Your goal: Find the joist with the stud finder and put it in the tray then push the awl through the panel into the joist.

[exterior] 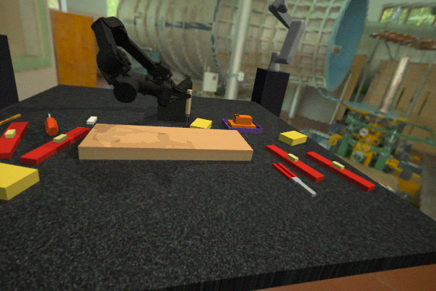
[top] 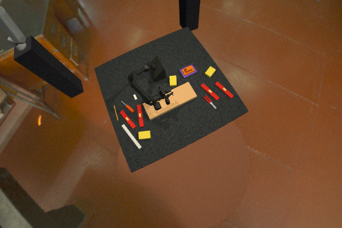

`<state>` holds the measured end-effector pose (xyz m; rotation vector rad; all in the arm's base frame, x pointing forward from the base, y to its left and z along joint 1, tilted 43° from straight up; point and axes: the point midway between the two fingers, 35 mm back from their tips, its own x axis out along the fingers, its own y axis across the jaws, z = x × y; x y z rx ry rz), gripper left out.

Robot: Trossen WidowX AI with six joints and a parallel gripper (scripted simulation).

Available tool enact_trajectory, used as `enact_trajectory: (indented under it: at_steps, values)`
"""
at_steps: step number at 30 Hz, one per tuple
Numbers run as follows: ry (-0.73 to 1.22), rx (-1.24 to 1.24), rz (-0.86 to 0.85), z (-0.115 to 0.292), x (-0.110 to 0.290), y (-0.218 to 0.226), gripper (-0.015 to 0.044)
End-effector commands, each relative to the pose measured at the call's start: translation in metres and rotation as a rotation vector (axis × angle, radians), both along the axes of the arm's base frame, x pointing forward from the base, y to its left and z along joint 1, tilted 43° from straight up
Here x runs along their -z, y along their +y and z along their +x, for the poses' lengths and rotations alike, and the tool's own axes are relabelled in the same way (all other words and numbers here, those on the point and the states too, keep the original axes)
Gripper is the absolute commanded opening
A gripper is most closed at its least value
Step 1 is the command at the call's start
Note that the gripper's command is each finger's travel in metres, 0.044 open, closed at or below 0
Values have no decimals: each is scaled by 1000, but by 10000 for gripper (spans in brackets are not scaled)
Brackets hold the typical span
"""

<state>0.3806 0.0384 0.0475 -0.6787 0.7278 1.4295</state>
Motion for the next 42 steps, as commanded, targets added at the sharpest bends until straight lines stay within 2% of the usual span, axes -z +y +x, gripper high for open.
enact_trajectory:
  at_steps: [1, 42]
  values:
    - [-5, -6, 7, 0, 4, -2, 0]
    - [-4, -6, 6, -2, 41, -37, 0]
